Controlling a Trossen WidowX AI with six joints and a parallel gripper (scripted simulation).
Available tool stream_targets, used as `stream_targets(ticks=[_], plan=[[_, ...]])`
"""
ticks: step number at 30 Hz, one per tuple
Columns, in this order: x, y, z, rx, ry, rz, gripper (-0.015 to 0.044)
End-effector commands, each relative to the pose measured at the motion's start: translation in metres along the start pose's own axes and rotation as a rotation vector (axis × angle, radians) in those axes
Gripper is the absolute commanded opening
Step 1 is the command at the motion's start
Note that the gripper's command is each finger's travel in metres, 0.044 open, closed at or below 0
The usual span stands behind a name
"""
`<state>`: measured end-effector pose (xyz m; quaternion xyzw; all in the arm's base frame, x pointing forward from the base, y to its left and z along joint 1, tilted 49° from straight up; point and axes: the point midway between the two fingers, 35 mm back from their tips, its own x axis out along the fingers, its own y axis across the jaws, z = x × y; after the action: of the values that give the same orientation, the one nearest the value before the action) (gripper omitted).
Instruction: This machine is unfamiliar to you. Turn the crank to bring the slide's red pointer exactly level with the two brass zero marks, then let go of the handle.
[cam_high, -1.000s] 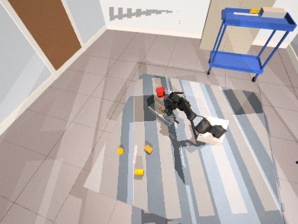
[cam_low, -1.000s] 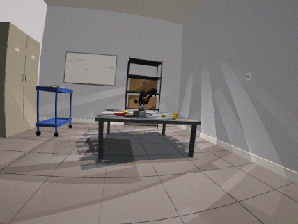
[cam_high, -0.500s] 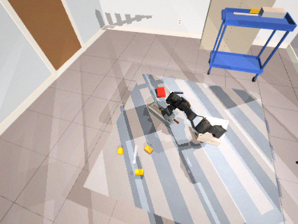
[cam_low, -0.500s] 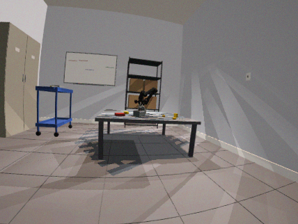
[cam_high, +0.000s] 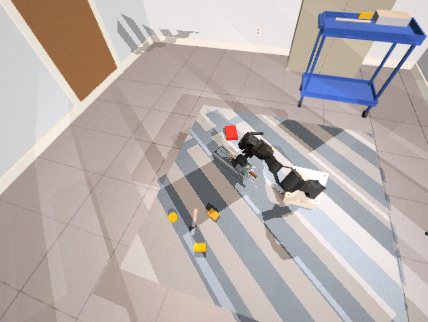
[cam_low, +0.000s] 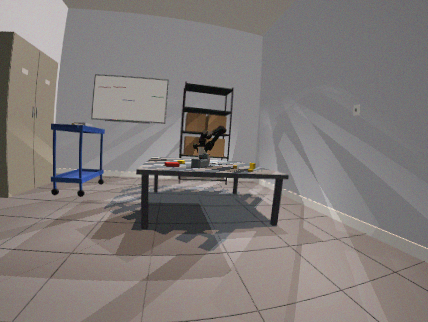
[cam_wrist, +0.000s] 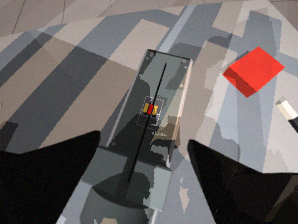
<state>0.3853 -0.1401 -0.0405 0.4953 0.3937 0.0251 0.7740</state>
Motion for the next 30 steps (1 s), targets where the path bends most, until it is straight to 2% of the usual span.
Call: stream_targets(ticks=[1,17,30], plan=[[0.0,-0.0002,0.0,0.0,0.0,-0.001,0.0414],[0.0,-0.0002,0.0,0.0,0.0,-0.001,0.0],[0.0,0.0,0.0,0.0,0.0,0.0,0.0]])
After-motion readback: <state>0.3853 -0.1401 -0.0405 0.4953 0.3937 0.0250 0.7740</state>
